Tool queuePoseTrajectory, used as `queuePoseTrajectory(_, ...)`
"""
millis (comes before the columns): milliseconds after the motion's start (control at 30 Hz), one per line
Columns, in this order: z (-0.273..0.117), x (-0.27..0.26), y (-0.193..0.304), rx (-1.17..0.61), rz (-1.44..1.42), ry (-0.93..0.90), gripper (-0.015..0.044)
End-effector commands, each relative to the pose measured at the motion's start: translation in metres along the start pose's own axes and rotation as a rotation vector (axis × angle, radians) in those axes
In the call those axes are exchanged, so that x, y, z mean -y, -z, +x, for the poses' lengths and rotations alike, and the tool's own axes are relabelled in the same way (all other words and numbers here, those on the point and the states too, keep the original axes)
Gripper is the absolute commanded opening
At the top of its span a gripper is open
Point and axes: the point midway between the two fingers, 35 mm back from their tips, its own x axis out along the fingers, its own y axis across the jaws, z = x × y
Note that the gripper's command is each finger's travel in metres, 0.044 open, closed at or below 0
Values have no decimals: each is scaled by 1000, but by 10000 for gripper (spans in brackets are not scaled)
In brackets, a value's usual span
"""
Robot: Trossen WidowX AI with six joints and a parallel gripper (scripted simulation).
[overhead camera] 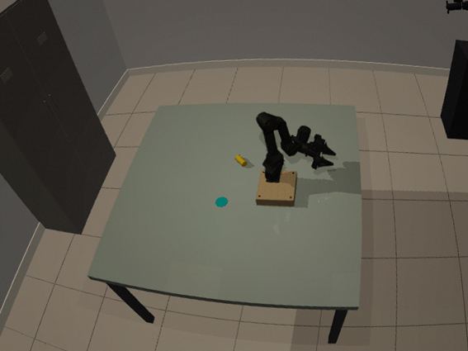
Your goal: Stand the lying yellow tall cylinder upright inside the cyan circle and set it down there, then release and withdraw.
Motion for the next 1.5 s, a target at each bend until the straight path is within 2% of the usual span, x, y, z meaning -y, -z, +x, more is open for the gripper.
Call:
queuePoseTrajectory(0, 0, -2, 0, -2, -4, -9, 374)
queuePoseTrajectory(100, -9, -36, 0, -23, -66, -129, 309)
queuePoseTrajectory(333, -60, -128, 7, -87, -269, -478, 309)
queuePoseTrajectory(567, -143, -189, 24, -148, -499, -801, 309)
queuePoseTrajectory(767, -226, -209, 43, -198, -719, -1048, 309)
queuePoseTrajectory(1100, -362, -175, 75, -270, -1138, -1382, 309)
queuePoseTrajectory(1300, -425, -118, 87, -303, -1421, -1519, 309)
queuePoseTrajectory(1467, -461, -57, 91, -321, -1671, -1588, 309)
